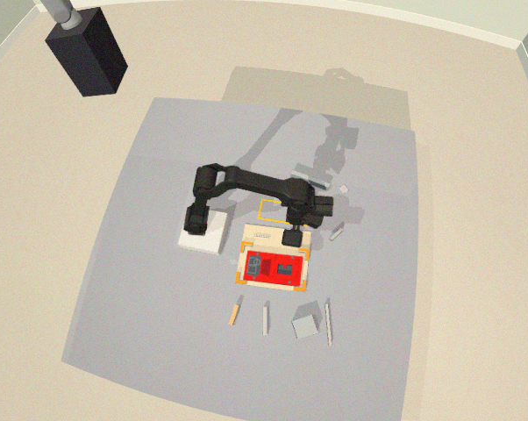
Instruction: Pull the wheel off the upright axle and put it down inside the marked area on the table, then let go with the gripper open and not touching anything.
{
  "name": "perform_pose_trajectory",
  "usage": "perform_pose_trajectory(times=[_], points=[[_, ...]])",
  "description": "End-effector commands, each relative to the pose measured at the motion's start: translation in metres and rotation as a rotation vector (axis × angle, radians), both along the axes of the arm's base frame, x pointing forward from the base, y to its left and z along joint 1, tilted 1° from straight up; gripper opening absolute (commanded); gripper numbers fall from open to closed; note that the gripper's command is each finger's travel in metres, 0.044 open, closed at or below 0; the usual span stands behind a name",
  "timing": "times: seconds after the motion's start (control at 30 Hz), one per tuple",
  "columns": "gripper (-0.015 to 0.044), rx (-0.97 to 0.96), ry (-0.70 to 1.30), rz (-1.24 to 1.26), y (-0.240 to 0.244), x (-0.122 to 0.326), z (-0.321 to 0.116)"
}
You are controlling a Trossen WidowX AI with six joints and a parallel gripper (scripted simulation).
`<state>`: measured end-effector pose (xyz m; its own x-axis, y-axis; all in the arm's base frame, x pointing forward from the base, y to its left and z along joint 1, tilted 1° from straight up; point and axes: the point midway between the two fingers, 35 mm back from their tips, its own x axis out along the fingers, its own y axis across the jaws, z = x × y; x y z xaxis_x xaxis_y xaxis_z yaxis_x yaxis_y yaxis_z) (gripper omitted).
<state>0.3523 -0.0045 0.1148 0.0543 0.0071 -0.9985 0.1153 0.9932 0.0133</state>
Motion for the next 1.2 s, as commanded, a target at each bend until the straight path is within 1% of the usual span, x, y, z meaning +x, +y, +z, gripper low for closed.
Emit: perform_pose_trajectory(times=[0.0,0.17,0.53,0.7,0.8,1.1,1.17], points=[[0.0300,0.006,-0.001,-0.005,-0.003,0.007,0.000],[0.0300,0.006,-0.001,-0.005,-0.003,0.008,-0.010],[0.0300,0.006,0.000,-0.005,-0.002,0.011,-0.071],[0.0300,0.006,0.000,-0.005,-0.002,0.010,-0.074],[0.0221,0.001,0.003,-0.007,-0.003,0.010,-0.072],[0.0161,0.001,0.003,-0.007,-0.003,0.010,-0.072],[0.0109,0.001,0.003,-0.007,-0.003,0.010,-0.071]])
